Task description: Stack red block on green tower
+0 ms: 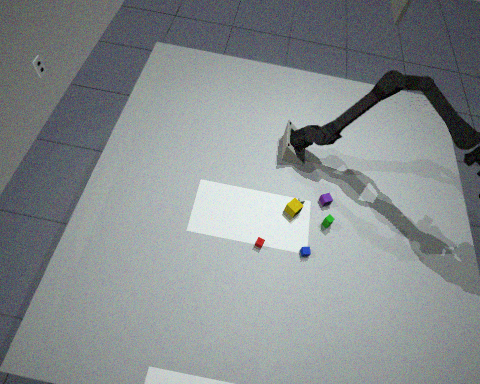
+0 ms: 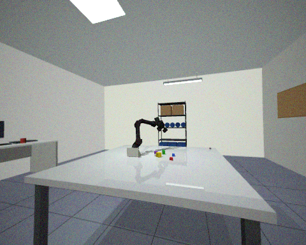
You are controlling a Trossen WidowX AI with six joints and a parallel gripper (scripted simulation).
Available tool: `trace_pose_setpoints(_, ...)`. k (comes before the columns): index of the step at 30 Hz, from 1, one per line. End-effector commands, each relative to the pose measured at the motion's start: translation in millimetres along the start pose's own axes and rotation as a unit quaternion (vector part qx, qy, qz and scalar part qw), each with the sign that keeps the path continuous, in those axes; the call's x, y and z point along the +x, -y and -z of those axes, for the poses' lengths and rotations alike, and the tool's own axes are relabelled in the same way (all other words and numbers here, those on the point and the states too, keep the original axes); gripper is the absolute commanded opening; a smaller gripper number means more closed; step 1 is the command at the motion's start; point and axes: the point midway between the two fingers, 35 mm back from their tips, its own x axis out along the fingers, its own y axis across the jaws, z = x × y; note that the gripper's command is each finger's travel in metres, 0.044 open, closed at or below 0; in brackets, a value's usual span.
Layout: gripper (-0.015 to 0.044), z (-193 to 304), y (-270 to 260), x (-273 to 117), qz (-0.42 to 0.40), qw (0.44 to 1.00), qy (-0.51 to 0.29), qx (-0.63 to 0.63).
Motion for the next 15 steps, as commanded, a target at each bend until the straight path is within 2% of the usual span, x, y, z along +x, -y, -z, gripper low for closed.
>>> trace_pose_setpoints(1, 0.0440, 30, -70, 9, -0.089, 0.993, -0.029, 0.068)
trace_pose_setpoints(7, 0.0440, 77, -157, -4, -0.196, 0.961, -0.092, 0.169)
trace_pose_setpoints(15, 0.0440, 131, -256, -49, -0.302, 0.884, -0.192, 0.300)
